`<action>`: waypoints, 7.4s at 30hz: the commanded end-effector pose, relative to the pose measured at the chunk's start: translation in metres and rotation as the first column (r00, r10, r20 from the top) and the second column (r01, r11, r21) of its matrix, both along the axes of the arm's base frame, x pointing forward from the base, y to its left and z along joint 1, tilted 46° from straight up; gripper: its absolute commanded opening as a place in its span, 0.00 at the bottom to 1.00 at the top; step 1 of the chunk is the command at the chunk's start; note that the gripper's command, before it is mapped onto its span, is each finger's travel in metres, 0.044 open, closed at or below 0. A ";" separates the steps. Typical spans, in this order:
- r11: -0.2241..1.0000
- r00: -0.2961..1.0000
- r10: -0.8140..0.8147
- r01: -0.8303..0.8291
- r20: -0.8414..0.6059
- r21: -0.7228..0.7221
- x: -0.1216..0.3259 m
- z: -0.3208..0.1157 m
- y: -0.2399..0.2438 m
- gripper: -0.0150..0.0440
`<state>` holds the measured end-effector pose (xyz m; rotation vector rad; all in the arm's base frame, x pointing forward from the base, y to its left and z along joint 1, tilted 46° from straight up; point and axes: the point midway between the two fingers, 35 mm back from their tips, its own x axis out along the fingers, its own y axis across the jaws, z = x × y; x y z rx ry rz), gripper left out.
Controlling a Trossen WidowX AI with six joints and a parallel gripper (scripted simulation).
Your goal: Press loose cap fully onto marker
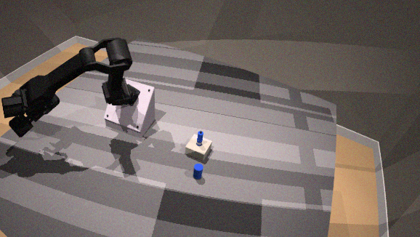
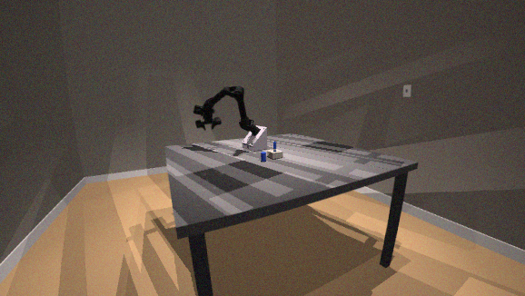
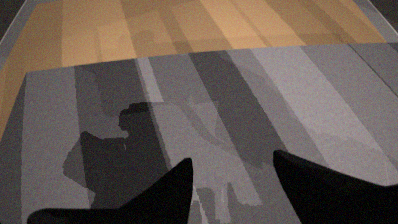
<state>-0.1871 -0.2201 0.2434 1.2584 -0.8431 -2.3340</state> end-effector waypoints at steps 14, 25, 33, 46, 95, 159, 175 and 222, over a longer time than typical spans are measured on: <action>0.691 0.711 0.703 -0.681 -0.005 0.241 0.194 -0.020 -0.075 0.67; 0.377 0.418 0.909 -0.830 0.010 0.411 0.308 -0.041 -0.063 0.67; 0.061 0.076 0.997 -0.791 -0.002 0.608 0.401 -0.066 -0.015 0.67; -0.218 -0.476 0.878 -0.482 -0.045 0.848 0.515 -0.100 0.122 0.67; -0.200 -0.711 0.698 -0.315 -0.091 0.928 0.553 -0.169 0.151 0.67; -0.217 -0.713 0.697 -0.310 -0.075 0.926 0.530 -0.155 0.220 0.25; -0.215 -0.712 0.698 -0.308 -0.075 0.927 0.501 -0.170 0.271 0.25; -0.205 -0.711 0.698 -0.311 -0.085 0.928 0.496 -0.213 0.251 0.25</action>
